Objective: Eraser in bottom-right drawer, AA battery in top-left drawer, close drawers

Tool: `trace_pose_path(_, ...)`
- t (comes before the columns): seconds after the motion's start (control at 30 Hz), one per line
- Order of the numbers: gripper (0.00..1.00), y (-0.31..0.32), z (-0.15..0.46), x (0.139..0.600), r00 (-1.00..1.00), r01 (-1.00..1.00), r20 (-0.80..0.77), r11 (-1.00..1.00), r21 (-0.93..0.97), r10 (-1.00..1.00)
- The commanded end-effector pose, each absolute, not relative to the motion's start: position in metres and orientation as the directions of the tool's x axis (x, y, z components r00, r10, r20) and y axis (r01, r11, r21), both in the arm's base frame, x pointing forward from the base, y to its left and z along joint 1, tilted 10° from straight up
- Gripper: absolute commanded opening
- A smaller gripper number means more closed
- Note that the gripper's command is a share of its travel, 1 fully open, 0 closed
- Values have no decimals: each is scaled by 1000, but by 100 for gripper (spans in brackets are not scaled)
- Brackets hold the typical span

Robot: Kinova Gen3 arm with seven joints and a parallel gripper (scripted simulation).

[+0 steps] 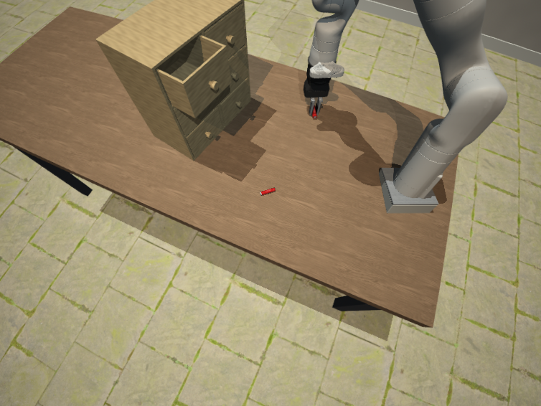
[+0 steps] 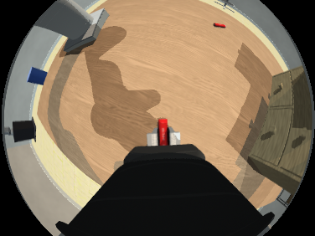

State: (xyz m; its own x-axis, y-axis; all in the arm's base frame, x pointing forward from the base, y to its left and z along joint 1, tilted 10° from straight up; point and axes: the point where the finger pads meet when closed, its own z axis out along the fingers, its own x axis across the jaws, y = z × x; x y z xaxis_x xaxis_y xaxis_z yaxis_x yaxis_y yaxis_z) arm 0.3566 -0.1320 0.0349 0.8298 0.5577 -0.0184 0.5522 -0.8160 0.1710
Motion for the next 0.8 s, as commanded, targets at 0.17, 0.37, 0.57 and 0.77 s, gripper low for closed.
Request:
trace_pose_path(0.17, 31, -127, 61, 356, 828, 554, -15, -814, 173, 560)
trace_pose_path(0.37, 31, -122, 94, 353, 828, 554, -15, -814, 173, 560)
trace_pose_path(0.57, 31, -119, 114, 351, 828, 554, -15, -814, 173, 560)
trace_pose_path(0.77, 31, -117, 129, 350, 828, 554, -15, -814, 173, 560)
